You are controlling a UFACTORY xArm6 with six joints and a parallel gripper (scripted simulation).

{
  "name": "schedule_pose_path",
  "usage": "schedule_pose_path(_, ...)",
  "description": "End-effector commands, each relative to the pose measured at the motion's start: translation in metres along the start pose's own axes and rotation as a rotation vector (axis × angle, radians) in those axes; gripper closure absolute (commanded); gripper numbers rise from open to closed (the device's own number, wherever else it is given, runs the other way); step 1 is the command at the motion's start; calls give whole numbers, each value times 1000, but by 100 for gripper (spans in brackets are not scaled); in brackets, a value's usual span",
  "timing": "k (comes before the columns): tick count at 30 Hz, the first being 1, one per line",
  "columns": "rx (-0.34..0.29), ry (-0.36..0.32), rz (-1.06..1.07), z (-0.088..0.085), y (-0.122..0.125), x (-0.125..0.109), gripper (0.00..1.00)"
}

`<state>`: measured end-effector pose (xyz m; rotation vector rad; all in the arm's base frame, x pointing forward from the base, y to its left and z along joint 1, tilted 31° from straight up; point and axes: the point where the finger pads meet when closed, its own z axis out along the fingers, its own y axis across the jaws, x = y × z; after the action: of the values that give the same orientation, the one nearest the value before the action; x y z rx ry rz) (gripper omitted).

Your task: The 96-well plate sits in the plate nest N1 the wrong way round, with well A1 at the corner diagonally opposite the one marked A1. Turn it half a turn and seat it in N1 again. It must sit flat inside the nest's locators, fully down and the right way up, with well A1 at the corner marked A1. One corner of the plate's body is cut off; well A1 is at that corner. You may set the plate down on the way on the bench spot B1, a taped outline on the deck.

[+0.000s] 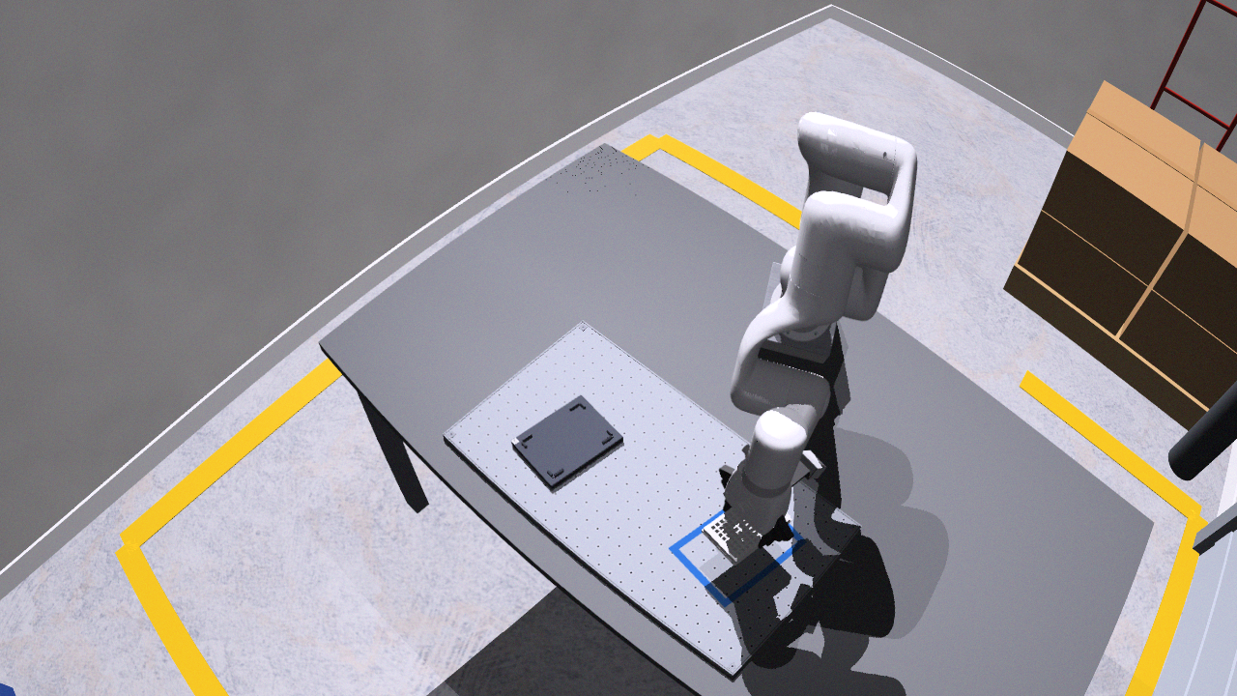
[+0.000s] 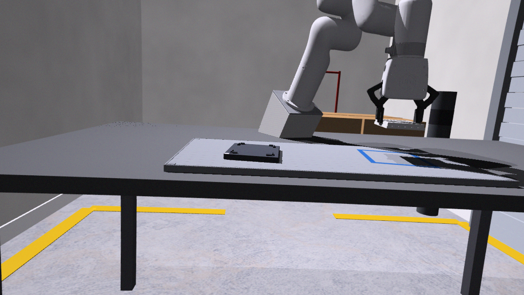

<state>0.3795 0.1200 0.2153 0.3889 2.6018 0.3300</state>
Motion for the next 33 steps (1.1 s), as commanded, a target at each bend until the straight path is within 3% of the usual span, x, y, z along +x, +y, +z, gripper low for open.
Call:
schedule_pose_path(1, -1, -3, 0, -1, 1, -1, 100)
schedule_pose_path(28, -1, -3, 0, -1, 1, -1, 100)
schedule_pose_path(33, -1, -3, 0, 7, 1, -1, 100)
